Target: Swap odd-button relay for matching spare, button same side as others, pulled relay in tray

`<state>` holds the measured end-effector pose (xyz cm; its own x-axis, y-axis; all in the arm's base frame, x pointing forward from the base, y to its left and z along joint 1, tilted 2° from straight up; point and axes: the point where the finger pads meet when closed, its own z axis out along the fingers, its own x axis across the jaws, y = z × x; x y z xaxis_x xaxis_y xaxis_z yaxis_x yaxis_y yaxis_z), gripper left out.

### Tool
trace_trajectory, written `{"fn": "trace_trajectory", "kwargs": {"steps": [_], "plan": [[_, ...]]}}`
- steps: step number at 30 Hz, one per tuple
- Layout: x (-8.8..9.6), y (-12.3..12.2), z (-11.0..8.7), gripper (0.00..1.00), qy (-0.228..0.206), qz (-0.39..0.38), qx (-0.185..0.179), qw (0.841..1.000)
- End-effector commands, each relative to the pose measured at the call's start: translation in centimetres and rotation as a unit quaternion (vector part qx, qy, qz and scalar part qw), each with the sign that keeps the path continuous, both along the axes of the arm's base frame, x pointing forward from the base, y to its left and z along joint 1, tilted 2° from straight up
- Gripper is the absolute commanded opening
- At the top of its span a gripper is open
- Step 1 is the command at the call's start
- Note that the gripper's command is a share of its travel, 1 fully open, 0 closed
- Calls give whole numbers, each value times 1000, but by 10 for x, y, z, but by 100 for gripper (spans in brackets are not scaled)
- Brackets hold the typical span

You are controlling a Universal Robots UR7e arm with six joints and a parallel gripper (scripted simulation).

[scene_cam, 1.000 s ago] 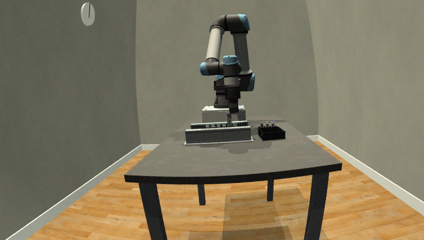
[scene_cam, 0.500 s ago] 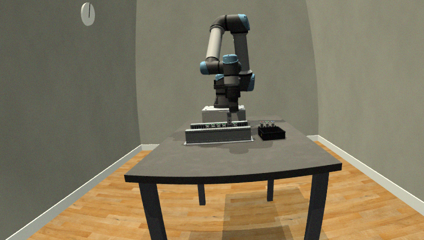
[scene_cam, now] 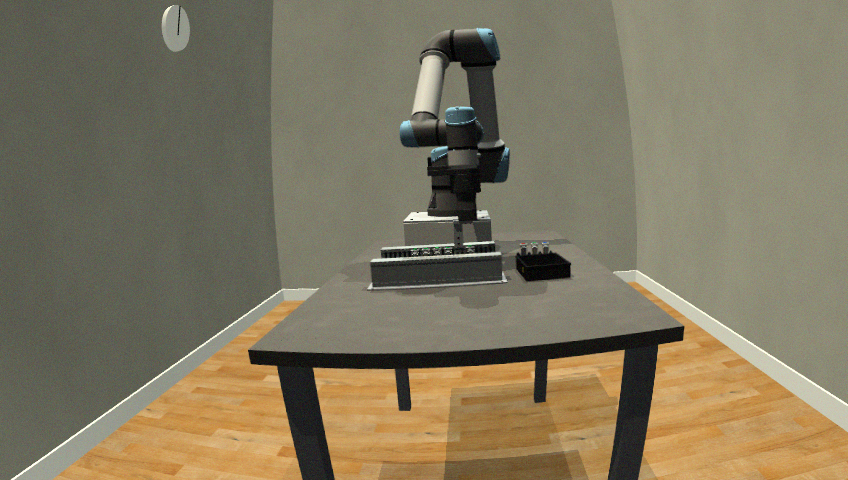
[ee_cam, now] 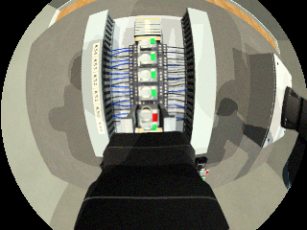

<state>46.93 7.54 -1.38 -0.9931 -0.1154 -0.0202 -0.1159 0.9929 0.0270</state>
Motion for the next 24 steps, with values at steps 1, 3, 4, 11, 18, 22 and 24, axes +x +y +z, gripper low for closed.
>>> {"fn": "trace_trajectory", "kwargs": {"steps": [1, 3, 4, 11, 18, 22, 24], "plan": [[0, 0, 0, 0, -1, 0, 0, 1000], [0, 0, 0, 0, -1, 0, 0, 1000], [0, 0, 0, 0, -1, 0, 0, 1000], [0, 0, 0, 0, -1, 0, 0, 1000], [0, -1, 48, 0, -1, 0, 0, 1000], [-1, -2, 60, 0, -1, 0, 0, 1000], [-1, -2, 60, 0, -1, 0, 0, 1000]]}}
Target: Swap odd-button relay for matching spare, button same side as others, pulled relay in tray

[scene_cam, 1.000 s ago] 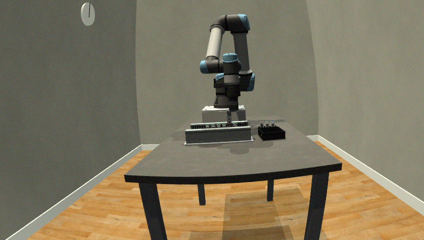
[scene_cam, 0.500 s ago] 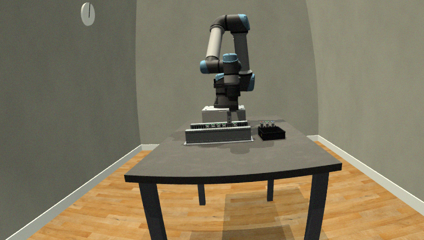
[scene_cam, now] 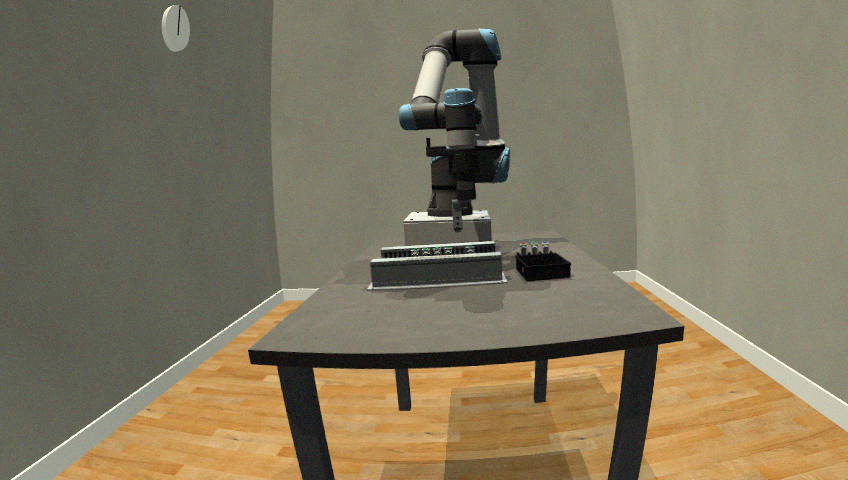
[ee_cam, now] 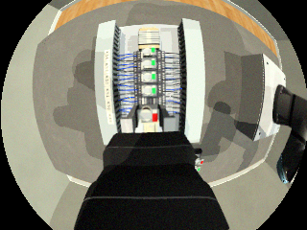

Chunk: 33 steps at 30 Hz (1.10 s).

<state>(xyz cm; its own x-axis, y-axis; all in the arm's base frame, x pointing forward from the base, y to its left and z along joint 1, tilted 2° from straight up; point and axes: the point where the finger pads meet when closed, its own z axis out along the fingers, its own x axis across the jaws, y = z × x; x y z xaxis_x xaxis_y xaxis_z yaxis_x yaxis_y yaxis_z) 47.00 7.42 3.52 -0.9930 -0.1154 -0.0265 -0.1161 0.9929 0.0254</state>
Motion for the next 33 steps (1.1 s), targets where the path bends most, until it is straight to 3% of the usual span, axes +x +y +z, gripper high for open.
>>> {"fn": "trace_trajectory", "kwargs": {"steps": [1, 12, 33], "plan": [[-1, 0, 11, 0, 3, 0, 0, 1000], [-2, -1, 21, 0, 3, 0, 0, 1000], [-1, -1, 13, 0, 3, 0, 0, 1000]]}}
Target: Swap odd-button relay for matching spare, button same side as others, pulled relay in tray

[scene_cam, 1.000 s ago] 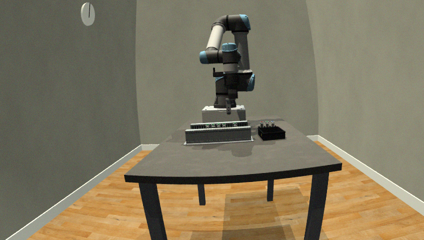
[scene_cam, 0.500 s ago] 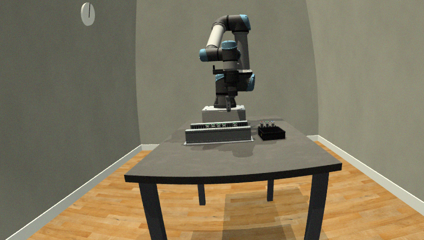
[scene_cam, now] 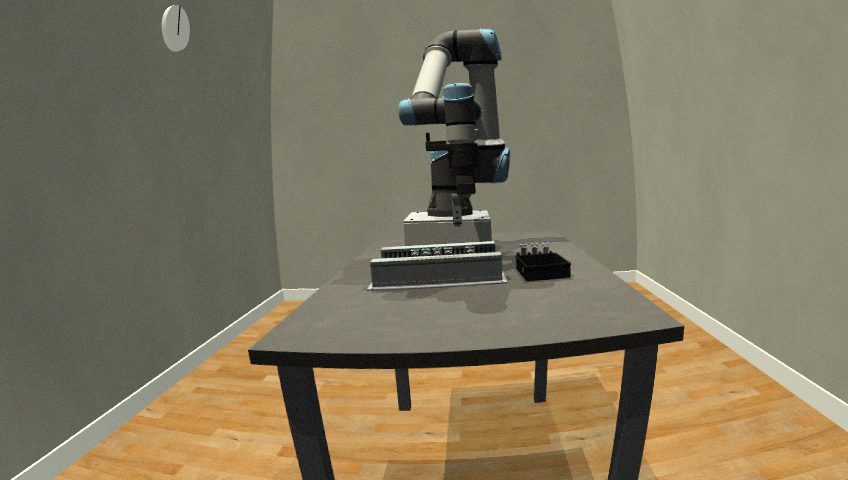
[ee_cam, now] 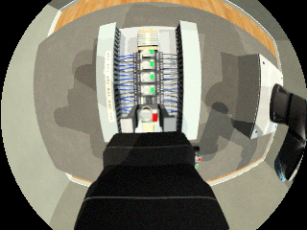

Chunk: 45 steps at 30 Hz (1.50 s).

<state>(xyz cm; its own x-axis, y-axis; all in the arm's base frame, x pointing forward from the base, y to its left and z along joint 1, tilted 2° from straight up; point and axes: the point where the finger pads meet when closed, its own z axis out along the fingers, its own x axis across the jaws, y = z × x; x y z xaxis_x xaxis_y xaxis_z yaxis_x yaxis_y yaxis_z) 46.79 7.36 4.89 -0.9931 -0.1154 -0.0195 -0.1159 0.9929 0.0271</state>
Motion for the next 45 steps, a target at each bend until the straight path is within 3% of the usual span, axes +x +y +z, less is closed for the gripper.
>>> {"fn": "trace_trajectory", "kwargs": {"steps": [1, 45], "plan": [[1, 0, -1, 0, -1, 0, 0, 1000], [1, 0, -8, 0, -1, 0, 0, 1000]]}}
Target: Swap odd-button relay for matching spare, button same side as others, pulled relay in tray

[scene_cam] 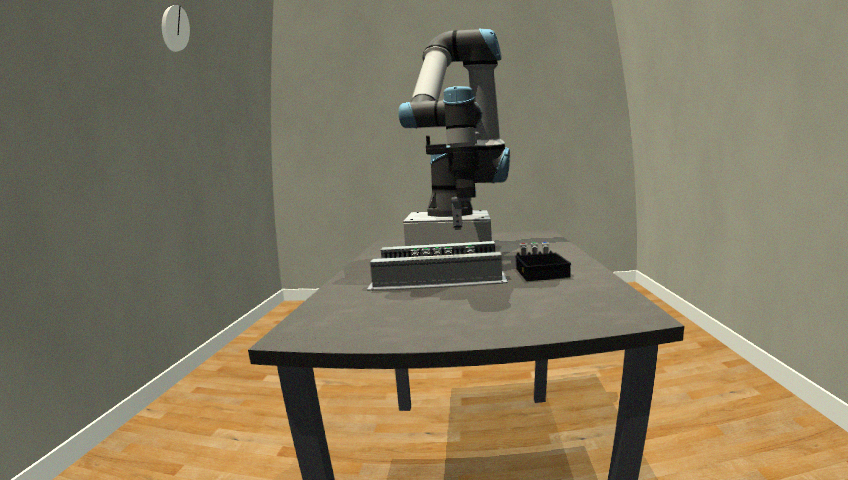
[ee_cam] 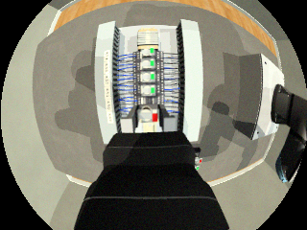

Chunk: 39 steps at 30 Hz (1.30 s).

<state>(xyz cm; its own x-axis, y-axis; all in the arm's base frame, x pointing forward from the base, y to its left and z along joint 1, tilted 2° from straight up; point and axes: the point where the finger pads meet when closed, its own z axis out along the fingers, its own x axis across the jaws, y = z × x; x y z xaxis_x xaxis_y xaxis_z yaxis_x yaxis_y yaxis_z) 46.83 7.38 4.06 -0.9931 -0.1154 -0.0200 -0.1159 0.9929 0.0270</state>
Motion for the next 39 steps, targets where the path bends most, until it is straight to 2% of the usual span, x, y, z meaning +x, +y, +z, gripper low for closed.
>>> {"fn": "trace_trajectory", "kwargs": {"steps": [1, 14, 19, 31, 36, 39], "plan": [[0, 0, 0, 0, -1, 0, 0, 1000], [0, 0, 0, 0, -1, 0, 0, 1000], [9, 59, -10, 0, -1, 0, 0, 1000], [9, 59, -10, 0, -1, 0, 0, 1000], [17, 116, -20, 0, -1, 0, 0, 1000], [17, 116, -20, 0, -1, 0, 0, 1000]]}}
